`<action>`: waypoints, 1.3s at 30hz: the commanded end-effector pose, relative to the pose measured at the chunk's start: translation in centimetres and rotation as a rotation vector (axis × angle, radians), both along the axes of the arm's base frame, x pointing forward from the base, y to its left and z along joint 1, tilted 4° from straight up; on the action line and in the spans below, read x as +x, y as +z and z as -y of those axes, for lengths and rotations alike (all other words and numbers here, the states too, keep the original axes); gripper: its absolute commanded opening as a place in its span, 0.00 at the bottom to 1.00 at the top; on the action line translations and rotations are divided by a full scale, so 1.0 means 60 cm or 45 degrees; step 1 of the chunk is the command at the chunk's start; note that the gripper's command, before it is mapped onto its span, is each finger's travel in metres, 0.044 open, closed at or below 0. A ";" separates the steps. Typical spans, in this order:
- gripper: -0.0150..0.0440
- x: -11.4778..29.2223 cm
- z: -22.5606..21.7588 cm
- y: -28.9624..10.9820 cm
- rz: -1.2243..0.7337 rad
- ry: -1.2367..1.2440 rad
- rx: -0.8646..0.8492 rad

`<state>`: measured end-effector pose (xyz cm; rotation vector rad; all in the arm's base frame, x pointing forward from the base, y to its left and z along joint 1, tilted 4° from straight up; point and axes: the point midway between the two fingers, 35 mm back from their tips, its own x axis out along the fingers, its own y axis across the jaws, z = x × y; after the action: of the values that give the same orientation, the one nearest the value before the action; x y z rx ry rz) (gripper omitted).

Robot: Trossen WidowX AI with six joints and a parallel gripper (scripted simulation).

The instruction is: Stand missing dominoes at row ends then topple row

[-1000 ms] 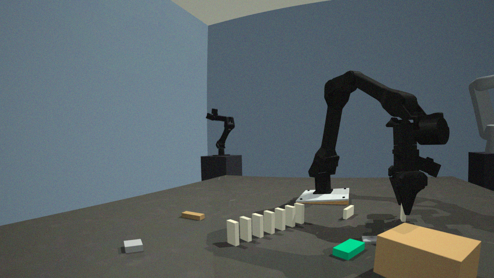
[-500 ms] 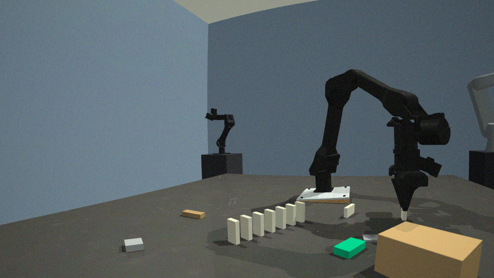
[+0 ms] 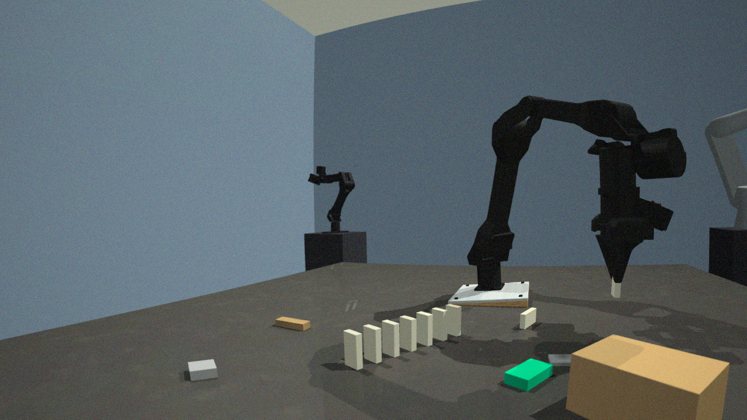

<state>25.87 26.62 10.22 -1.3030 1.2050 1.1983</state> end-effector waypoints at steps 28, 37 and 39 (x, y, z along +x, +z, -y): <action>0.44 0.037 0.399 0.146 0.165 -2.622 0.089; 0.44 0.036 0.402 0.146 0.166 -2.646 0.090; 0.44 0.037 0.402 0.145 0.166 -2.646 0.090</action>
<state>28.17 2.77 19.06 0.3039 1.4889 -0.3798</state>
